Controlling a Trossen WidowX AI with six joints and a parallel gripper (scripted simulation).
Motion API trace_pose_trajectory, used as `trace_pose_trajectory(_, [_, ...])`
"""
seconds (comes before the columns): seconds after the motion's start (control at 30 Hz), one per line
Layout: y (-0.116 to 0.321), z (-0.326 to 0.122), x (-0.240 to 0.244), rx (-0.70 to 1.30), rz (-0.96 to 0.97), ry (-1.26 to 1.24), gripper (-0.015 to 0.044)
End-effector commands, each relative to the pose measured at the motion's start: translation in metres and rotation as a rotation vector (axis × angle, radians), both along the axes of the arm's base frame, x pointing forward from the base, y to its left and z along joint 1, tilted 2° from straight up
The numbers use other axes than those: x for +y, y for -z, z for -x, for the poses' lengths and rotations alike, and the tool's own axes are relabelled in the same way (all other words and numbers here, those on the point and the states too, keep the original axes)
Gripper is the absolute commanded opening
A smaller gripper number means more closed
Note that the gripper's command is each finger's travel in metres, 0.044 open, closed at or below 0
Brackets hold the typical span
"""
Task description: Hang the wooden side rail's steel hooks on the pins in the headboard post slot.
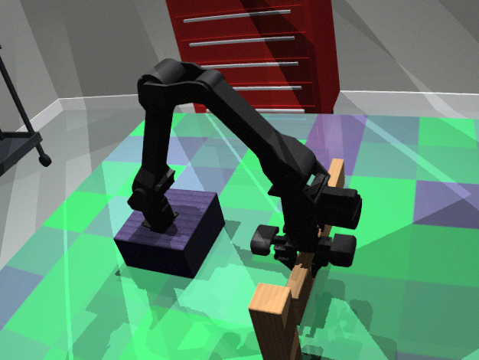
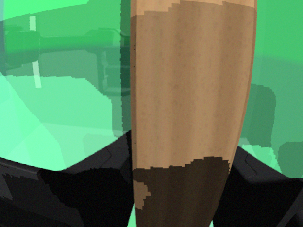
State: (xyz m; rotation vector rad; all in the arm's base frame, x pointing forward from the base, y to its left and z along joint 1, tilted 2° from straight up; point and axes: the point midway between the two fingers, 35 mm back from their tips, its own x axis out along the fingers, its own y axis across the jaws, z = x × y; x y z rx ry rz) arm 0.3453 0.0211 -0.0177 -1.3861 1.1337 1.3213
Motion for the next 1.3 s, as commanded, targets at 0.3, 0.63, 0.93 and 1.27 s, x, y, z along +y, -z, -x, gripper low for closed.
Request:
trace_pose_trajectory(0.3, [-0.0081,-0.0031,0.0009,-0.016,-0.004,-0.001,0.0000])
trace_pose_trajectory(0.63, [-0.0098,-0.0030,0.0009,-0.016,-0.004,-0.001,0.0000])
trace_pose_trajectory(0.93, [-0.0113,-0.0030,0.0010,-0.016,-0.004,-0.001,0.0000])
trace_pose_trajectory(1.27, [-0.0129,-0.0029,0.0010,-0.016,-0.004,-0.001,0.0000])
